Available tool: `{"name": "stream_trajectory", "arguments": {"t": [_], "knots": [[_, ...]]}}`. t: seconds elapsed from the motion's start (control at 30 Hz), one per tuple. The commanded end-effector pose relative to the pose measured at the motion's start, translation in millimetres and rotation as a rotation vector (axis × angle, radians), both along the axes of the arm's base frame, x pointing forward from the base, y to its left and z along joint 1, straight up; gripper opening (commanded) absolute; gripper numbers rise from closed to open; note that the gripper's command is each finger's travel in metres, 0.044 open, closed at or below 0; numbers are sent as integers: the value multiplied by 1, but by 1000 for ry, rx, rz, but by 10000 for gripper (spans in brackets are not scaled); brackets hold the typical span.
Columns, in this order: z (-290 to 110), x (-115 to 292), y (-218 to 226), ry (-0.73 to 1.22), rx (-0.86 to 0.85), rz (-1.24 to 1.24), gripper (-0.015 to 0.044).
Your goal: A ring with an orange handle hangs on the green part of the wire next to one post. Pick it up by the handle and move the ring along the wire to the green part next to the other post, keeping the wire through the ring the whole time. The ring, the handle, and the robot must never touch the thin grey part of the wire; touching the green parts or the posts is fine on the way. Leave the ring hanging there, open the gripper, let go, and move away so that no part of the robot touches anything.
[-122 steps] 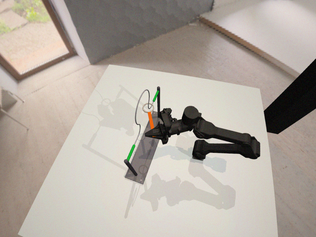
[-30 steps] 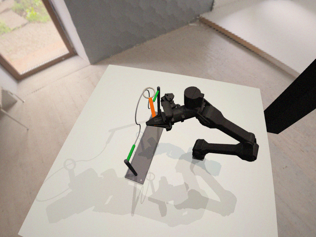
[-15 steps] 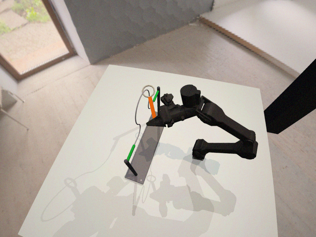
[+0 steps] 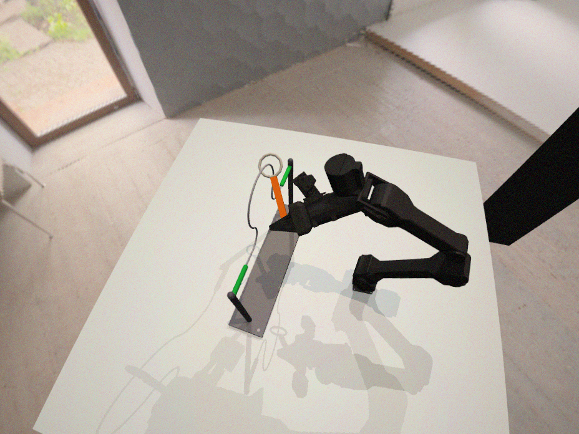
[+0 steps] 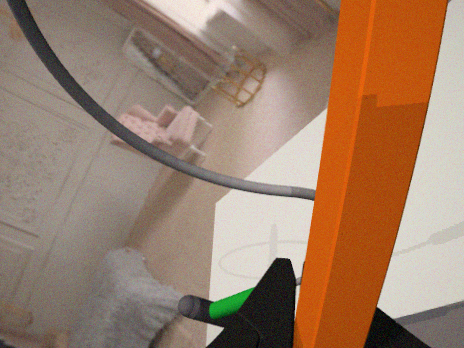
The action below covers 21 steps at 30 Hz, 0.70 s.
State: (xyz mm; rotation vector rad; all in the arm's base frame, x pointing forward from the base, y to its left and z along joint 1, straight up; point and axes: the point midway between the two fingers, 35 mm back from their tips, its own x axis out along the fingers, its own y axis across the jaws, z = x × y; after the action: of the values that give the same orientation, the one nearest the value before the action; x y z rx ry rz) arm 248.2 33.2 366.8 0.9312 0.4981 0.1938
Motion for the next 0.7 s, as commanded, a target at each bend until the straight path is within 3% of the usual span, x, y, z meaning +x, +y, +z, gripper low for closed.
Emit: {"name": "stream_trajectory", "arguments": {"t": [0.0, 0.67], "knots": [[0, 1, -2, 6, -56, -5, -150], [-9, 1, -11, 42, -350, -20, -150]]}}
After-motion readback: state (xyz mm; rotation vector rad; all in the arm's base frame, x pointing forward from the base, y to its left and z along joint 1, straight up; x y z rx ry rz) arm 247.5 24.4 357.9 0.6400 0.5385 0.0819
